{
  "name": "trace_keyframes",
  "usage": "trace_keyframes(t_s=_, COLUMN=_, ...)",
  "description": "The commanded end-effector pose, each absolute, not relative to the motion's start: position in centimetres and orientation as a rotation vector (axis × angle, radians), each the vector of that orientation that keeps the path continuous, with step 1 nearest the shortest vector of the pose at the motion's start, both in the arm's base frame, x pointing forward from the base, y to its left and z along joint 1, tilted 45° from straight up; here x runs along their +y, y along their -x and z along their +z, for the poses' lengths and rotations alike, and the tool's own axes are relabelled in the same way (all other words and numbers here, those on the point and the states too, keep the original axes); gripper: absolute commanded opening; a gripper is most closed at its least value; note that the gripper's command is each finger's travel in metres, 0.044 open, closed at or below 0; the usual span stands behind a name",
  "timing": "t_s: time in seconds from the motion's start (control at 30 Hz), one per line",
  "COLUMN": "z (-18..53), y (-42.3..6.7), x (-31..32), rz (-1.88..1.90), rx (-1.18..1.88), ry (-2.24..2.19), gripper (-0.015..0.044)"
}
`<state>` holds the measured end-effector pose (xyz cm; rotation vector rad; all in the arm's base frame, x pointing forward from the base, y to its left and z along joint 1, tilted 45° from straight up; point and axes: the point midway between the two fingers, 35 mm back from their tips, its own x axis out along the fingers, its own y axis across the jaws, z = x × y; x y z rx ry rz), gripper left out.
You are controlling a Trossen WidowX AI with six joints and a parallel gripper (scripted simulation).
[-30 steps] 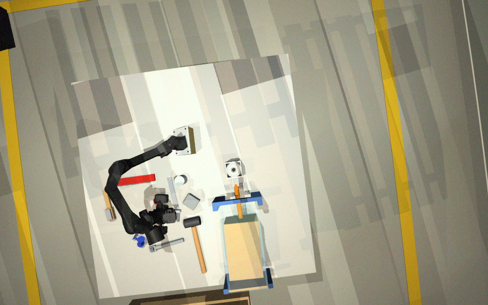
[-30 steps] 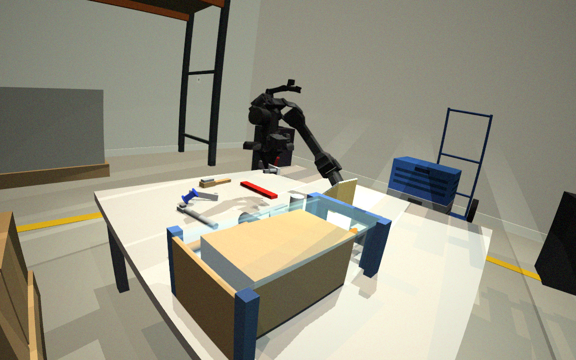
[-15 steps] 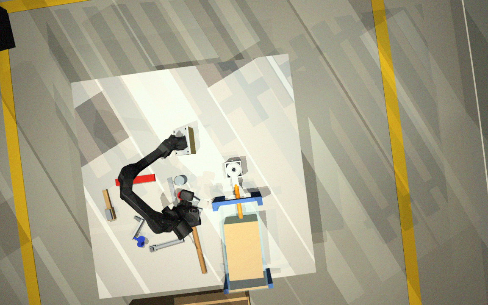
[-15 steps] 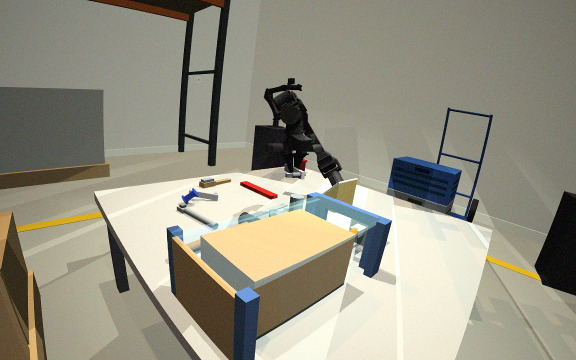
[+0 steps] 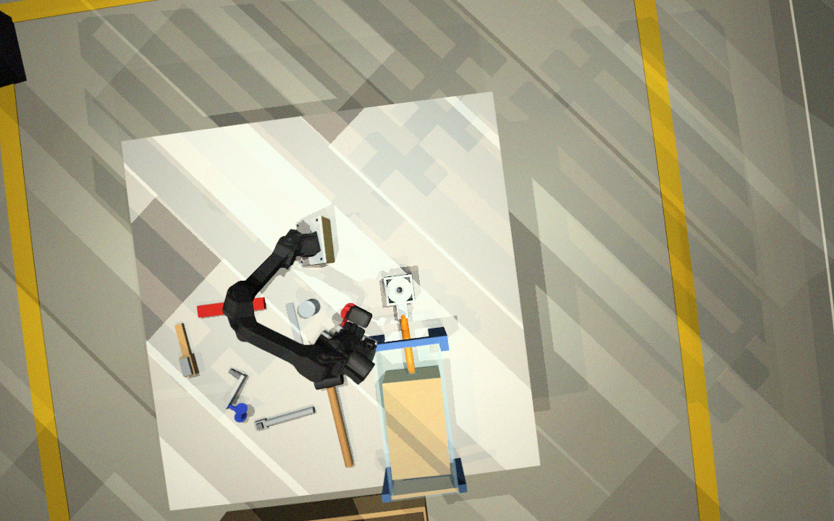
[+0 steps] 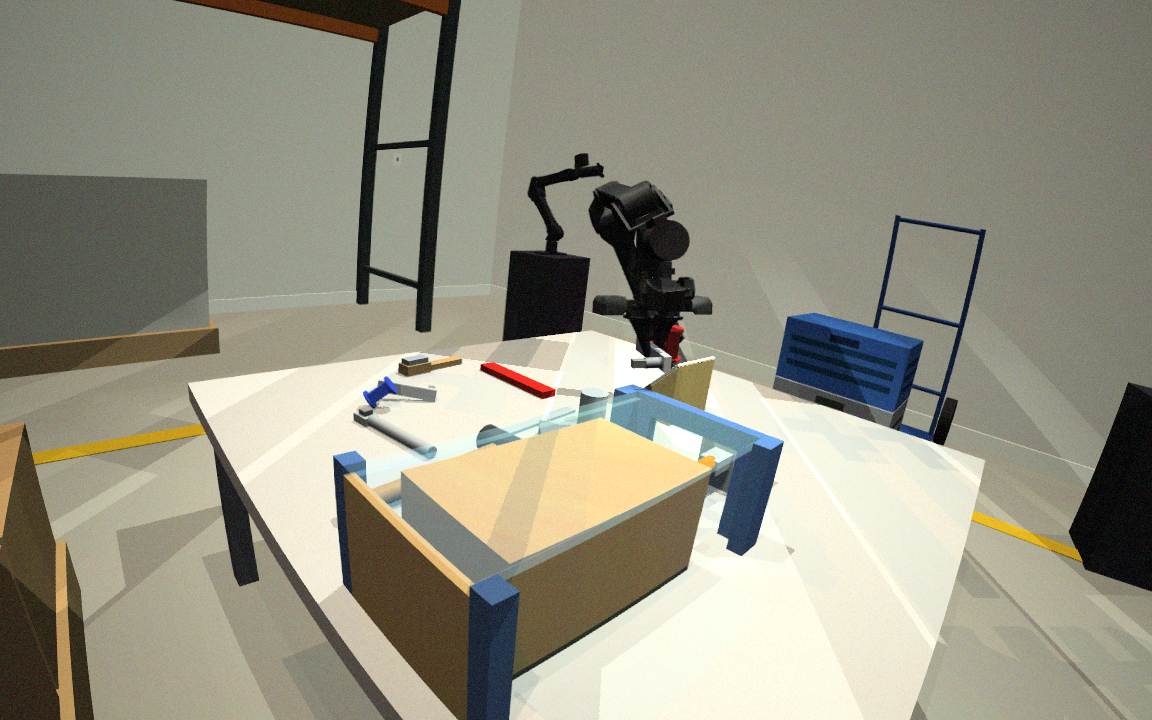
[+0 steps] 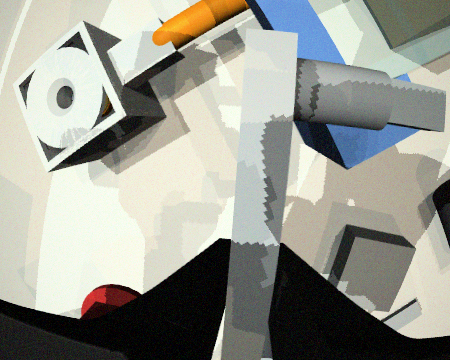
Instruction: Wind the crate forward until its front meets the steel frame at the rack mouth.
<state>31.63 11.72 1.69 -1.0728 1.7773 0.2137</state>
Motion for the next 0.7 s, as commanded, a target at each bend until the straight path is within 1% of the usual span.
trace_keyframes(t_s=0.0, z=-0.4, y=-30.5, x=14.0, rz=0.125, rx=1.780, ry=1.014, gripper=0.0000)
trace_keyframes(t_s=0.67, z=-8.4, y=-23.5, x=20.3, rz=-0.324, rx=1.735, ry=0.793, gripper=0.0000)
